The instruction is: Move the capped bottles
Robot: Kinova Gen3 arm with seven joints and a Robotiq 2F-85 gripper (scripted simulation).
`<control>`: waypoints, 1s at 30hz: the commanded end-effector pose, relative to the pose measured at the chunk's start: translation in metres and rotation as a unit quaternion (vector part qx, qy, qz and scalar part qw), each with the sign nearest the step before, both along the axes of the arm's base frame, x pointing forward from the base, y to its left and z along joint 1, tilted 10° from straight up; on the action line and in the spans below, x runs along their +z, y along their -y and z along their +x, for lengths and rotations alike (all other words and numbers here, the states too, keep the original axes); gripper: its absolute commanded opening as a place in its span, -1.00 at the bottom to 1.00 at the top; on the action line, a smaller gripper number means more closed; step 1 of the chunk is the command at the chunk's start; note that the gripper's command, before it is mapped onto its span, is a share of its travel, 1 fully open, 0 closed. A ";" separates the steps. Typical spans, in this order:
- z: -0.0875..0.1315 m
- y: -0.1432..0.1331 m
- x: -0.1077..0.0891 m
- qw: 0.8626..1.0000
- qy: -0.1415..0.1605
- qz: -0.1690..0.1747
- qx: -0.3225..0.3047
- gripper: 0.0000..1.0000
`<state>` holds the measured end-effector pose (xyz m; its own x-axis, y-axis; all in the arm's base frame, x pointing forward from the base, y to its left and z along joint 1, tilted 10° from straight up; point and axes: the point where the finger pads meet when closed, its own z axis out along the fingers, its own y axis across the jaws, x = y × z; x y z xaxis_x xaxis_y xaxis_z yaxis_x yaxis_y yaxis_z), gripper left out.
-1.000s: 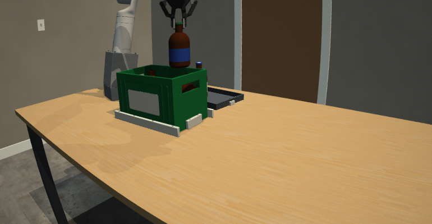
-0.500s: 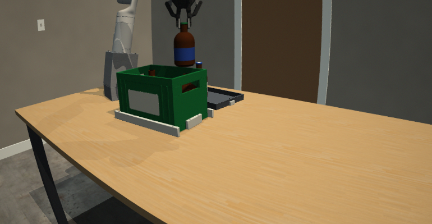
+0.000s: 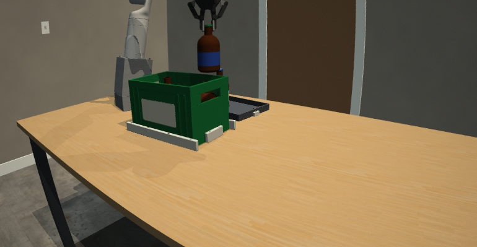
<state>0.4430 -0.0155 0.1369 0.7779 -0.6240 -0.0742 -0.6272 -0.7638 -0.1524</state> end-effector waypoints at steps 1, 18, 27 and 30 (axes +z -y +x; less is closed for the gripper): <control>0.001 -0.004 0.001 1.000 0.001 -0.001 0.004 -1.00; -0.001 -0.031 0.006 1.000 0.001 -0.001 0.004 -1.00; -0.001 -0.046 0.008 1.000 0.001 -0.001 0.003 -1.00; -0.002 -0.052 0.009 1.000 0.001 -0.001 0.003 -1.00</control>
